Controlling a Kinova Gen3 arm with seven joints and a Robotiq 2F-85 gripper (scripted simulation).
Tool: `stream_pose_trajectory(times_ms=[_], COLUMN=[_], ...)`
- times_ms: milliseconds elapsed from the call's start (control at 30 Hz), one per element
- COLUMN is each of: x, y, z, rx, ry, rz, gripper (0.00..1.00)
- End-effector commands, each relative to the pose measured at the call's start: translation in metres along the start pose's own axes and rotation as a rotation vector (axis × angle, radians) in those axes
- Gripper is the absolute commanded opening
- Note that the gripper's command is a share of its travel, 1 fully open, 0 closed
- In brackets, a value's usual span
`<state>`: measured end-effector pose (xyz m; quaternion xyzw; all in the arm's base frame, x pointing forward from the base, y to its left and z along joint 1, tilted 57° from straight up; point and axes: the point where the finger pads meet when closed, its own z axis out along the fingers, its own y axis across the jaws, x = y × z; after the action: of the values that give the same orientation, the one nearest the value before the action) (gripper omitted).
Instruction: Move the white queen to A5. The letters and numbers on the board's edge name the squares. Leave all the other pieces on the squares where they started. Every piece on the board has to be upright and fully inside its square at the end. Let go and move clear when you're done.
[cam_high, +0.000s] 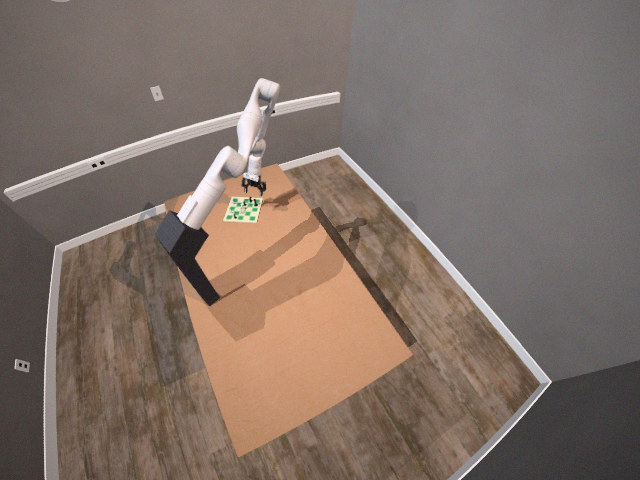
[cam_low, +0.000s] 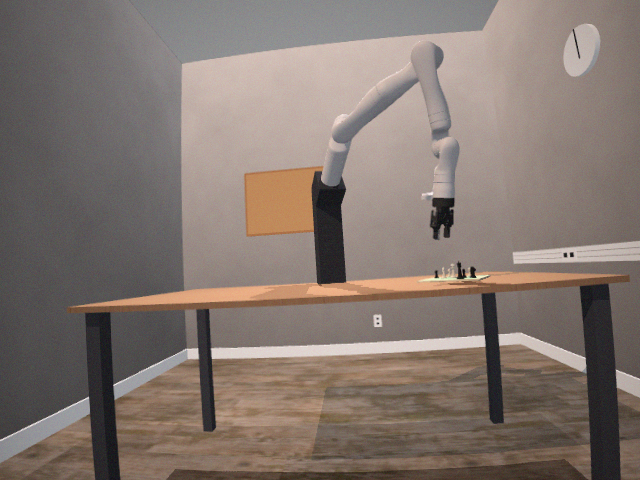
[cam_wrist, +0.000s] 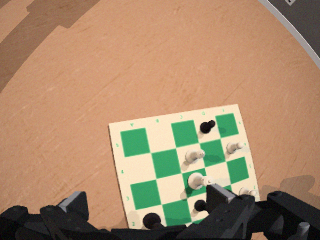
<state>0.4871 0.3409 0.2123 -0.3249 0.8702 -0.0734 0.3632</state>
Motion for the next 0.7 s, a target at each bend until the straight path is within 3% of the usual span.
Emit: stream_pose_trajectory(times_ms=[0,333,667], x=[0.003,0.006,0.008], y=[0.039,0.076,0.091], z=[-0.002,-0.004,-0.004], rx=[0.013,0.112,0.153], ry=[-0.046,-0.135,-0.169], rz=[-0.081,-0.313,-0.406], gripper=[1.00,1.00,1.00])
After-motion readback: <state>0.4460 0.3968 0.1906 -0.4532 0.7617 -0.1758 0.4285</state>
